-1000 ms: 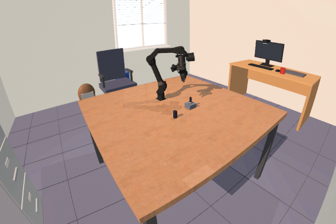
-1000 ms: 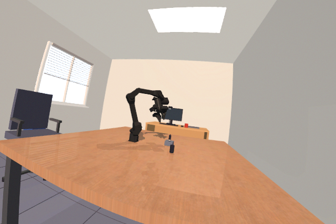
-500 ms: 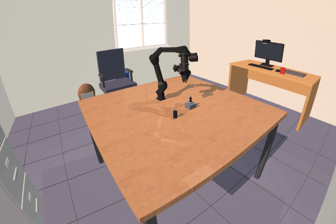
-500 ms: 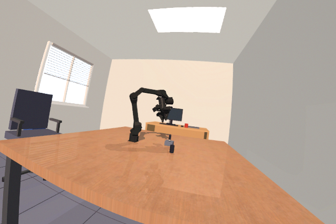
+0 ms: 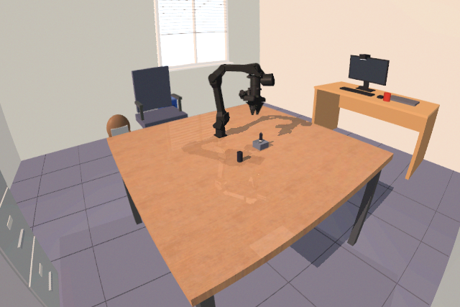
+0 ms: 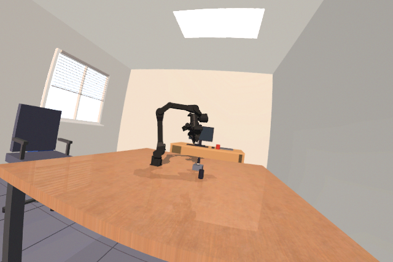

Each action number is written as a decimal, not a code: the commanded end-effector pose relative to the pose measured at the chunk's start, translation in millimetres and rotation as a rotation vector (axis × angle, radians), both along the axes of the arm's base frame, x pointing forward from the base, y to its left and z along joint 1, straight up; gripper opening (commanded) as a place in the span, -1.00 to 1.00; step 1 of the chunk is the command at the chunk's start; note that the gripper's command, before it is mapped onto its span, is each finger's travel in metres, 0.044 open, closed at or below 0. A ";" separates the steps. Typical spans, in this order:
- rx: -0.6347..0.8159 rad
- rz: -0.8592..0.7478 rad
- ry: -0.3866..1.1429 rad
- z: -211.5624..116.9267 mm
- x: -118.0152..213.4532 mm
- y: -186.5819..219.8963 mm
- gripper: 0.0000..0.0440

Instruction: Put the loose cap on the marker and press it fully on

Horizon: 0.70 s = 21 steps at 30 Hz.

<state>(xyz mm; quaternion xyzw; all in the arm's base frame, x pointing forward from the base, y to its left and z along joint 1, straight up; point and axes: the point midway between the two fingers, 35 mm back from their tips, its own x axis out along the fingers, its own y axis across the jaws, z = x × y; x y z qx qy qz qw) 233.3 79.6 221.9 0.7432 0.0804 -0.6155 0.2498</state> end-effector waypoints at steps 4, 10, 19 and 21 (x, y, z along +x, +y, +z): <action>0.026 -0.056 0.024 -1.7 11.4 -5.6 0.44; 0.044 -0.108 0.042 -3.7 21.4 -13.2 0.44; 0.068 -0.186 0.069 -7.4 35.6 -26.4 0.44; 0.074 -0.204 0.074 -8.4 38.6 -29.6 0.44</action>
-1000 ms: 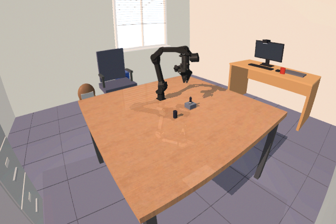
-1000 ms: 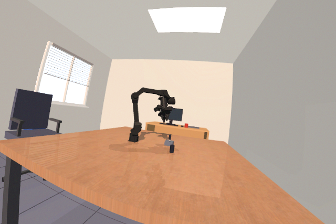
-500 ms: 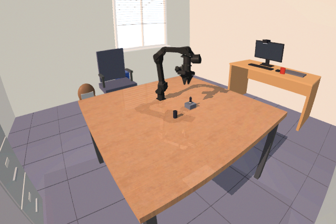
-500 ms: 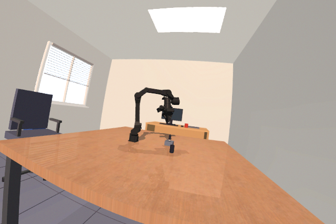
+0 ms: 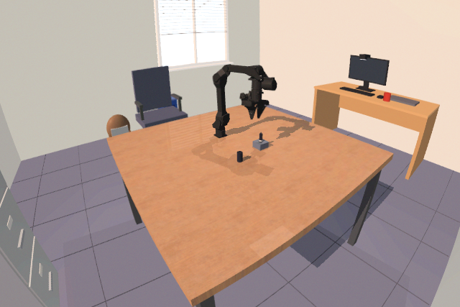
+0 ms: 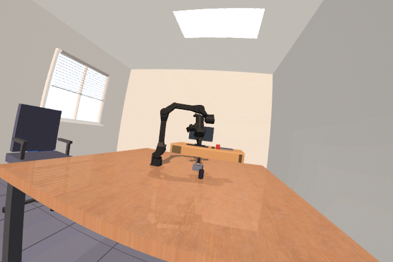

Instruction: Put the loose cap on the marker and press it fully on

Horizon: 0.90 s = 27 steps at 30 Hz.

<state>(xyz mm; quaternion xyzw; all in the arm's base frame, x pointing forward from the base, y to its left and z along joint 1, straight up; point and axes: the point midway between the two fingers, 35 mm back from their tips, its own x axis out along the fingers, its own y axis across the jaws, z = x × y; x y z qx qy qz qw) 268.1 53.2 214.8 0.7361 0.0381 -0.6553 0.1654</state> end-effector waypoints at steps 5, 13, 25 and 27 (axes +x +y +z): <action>0.024 -0.061 0.027 -3.9 11.2 -11.4 0.43; 0.046 -0.129 0.049 -8.4 22.3 -25.6 0.43; 0.076 -0.226 0.081 -16.7 36.8 -48.5 0.43; 0.081 -0.242 0.086 -18.3 38.9 -52.5 0.43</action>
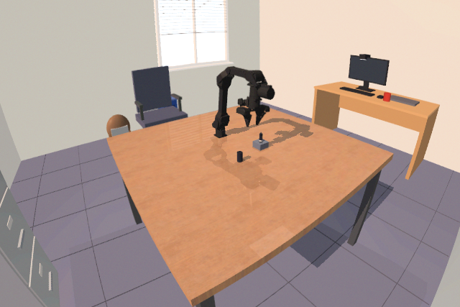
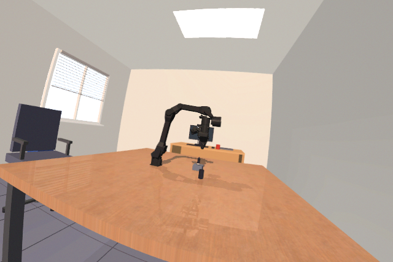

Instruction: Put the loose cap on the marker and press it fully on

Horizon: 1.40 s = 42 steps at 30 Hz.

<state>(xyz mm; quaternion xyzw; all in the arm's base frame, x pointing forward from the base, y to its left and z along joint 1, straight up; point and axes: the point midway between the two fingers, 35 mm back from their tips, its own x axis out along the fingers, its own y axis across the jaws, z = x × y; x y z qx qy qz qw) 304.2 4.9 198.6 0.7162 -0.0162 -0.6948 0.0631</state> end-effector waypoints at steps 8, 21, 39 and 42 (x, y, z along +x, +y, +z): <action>0.032 -0.078 0.033 -9.2 10.6 -20.3 0.42; 0.065 -0.174 0.068 -23.7 20.9 -47.0 0.40; 0.114 -0.296 0.110 -53.0 32.3 -83.3 0.35; 0.123 -0.313 0.117 -59.3 33.8 -88.5 0.34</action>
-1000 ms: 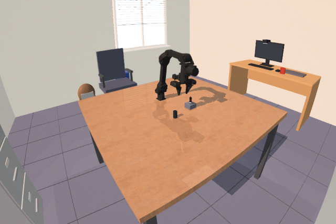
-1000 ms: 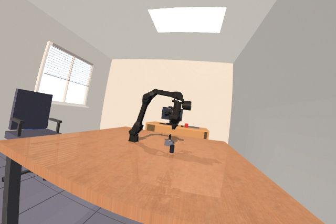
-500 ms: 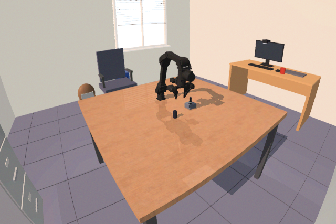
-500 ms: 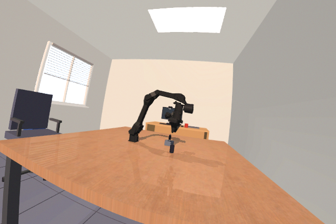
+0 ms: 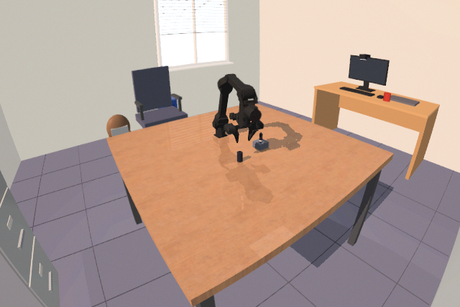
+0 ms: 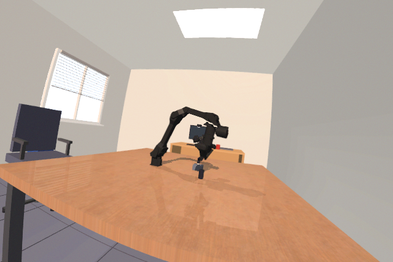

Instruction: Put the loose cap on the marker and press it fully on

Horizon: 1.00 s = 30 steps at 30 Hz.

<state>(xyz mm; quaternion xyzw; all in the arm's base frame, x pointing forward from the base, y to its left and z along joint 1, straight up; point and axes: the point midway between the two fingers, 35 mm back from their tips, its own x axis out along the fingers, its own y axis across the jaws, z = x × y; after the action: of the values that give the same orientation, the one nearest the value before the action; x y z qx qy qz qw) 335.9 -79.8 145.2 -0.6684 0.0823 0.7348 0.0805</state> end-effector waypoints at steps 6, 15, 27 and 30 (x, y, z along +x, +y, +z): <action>0.031 -0.040 0.019 -20.2 4.6 -12.2 0.32; 0.053 -0.066 0.051 -45.2 4.0 -18.7 0.27; 0.064 -0.076 0.088 -77.5 -1.2 -20.4 0.15; 0.055 -0.073 0.090 -81.7 -2.6 -21.0 0.08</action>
<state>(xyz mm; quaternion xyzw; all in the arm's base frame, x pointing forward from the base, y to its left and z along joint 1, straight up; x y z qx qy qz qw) 334.6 -100.2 68.3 -0.6285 0.0891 0.7622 0.1266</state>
